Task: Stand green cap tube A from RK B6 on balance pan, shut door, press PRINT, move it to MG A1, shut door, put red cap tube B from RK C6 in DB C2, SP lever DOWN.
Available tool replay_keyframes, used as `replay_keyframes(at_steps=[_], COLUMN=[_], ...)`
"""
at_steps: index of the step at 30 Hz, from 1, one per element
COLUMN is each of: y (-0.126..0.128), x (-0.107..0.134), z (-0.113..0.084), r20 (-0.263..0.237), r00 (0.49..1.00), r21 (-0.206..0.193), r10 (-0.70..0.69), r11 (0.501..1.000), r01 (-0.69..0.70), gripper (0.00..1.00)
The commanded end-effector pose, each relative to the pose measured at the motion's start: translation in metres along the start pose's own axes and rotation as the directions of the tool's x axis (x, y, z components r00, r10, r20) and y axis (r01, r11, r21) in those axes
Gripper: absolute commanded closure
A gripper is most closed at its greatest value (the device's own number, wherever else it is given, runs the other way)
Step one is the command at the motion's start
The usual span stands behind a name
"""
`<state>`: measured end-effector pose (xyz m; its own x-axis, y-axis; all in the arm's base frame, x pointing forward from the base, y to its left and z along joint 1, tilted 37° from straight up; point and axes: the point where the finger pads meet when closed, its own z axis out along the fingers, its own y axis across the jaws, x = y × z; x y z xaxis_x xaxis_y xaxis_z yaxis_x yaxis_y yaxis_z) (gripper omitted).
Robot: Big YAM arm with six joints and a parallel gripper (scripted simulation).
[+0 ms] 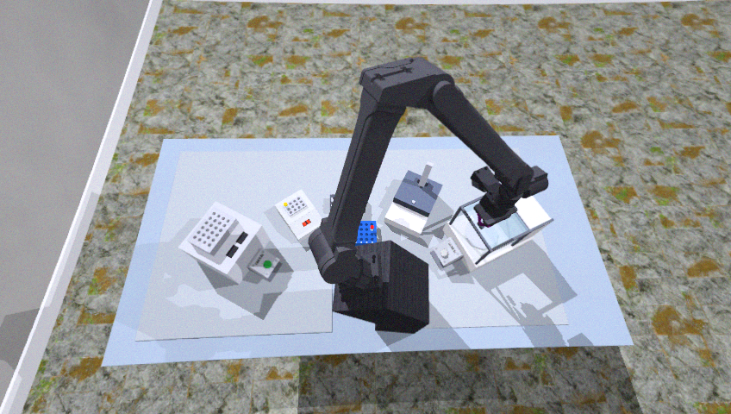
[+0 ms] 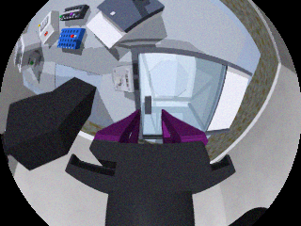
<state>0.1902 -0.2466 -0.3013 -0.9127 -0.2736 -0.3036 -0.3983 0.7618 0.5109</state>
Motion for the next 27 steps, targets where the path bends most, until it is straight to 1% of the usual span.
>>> replay_keyframes(at_steps=[1, 3, 5, 7, 8, 11, 15, 16, 19, 20, 22, 24, 25, 26, 27], y=[-0.017, -0.012, -0.013, -0.013, -0.009, -0.016, -0.022, -0.022, -0.009, -0.007, -0.013, -0.013, -0.011, -0.015, -0.008], x=[0.002, 0.003, 0.001, 0.001, 0.000, 0.000, 0.000, 0.000, 0.003, 0.001, 0.000, 0.000, 0.004, 0.003, 0.005], z=[-0.016, -0.018, -0.027, -0.027, -0.017, -0.036, -0.046, -0.047, -0.039, -0.043, -0.053, -0.053, -0.043, -0.051, -0.044], r20=[0.005, 0.005, 0.005, 0.005, 0.000, 0.004, 0.004, 0.004, 0.004, 0.003, 0.003, 0.003, 0.005, 0.004, 0.006], r00=[1.000, 1.000, 1.000, 1.000, 1.000, 1.000, 1.000, 1.000, 1.000, 1.000, 1.000, 1.000, 1.000, 1.000, 1.000], r21=[0.024, 0.017, 0.028, 0.028, 0.004, 0.034, 0.046, 0.045, 0.010, 0.011, 0.030, 0.030, 0.008, 0.022, 0.003], r10=[-0.014, -0.011, -0.015, -0.015, -0.019, -0.017, -0.021, -0.020, -0.011, -0.013, -0.017, -0.017, -0.010, -0.012, -0.007], r11=[1.000, 1.000, 1.000, 1.000, 1.000, 0.999, 0.999, 0.999, 1.000, 1.000, 0.999, 0.999, 1.000, 1.000, 1.000], r01=[0.014, 0.011, 0.015, 0.015, 0.019, 0.017, 0.021, 0.020, 0.011, 0.013, 0.017, 0.017, 0.010, 0.012, 0.007], gripper=[0.70, 0.70, 0.70, 0.70, 0.70, 0.70, 0.70, 0.70, 0.70, 0.70, 0.70, 0.70, 0.70, 0.70, 0.70])
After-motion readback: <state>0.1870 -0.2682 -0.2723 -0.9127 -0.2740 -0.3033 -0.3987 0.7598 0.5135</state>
